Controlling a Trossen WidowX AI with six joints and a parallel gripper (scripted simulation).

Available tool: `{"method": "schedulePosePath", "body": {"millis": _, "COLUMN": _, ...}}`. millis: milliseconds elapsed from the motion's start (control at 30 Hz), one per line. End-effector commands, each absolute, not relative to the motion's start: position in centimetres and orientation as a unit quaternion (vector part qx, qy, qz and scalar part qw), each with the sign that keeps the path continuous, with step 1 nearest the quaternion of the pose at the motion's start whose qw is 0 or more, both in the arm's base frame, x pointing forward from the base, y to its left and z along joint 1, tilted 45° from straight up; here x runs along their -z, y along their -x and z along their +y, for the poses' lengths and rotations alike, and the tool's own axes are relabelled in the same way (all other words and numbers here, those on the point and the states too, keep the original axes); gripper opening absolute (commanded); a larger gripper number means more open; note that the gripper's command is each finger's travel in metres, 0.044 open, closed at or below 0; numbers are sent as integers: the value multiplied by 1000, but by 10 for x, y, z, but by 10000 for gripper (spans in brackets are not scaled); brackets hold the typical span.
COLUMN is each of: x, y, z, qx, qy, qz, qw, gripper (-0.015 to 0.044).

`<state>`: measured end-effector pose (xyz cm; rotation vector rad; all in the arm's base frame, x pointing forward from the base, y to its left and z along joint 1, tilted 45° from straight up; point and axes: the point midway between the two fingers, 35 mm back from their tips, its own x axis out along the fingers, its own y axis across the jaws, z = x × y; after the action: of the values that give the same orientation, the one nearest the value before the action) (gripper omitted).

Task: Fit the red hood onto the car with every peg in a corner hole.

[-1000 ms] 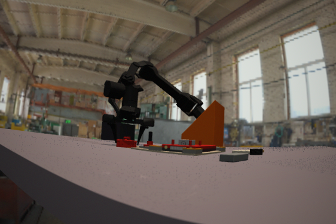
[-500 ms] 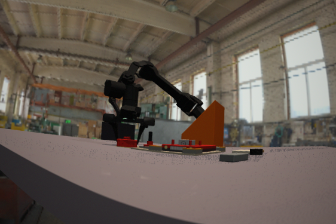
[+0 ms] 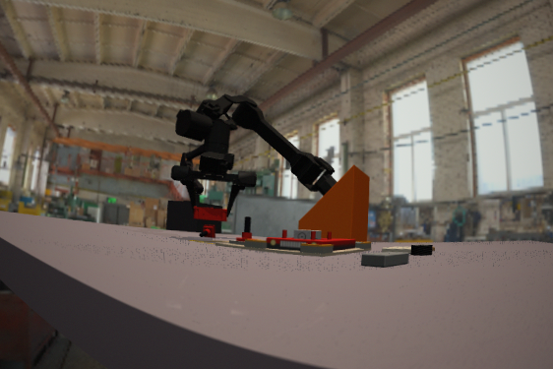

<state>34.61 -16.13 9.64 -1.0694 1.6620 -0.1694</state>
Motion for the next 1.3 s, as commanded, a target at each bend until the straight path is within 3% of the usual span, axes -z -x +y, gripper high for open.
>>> {"method": "schedulePosePath", "body": {"millis": 0, "x": -108, "y": -347, "z": -151, "qx": 75, "qy": 451, "qz": 699, "qw": 549, "gripper": 0}}
{"method": "schedulePosePath", "body": {"millis": 467, "x": -131, "y": -346, "z": -128, "qx": 75, "qy": 451, "qz": 700, "qw": 549, "gripper": 0}}
{"method": "schedulePosePath", "body": {"millis": 1267, "x": -44, "y": -365, "z": -42, "qx": 175, "qy": 348, "qz": 681, "qw": 620, "gripper": 0}}
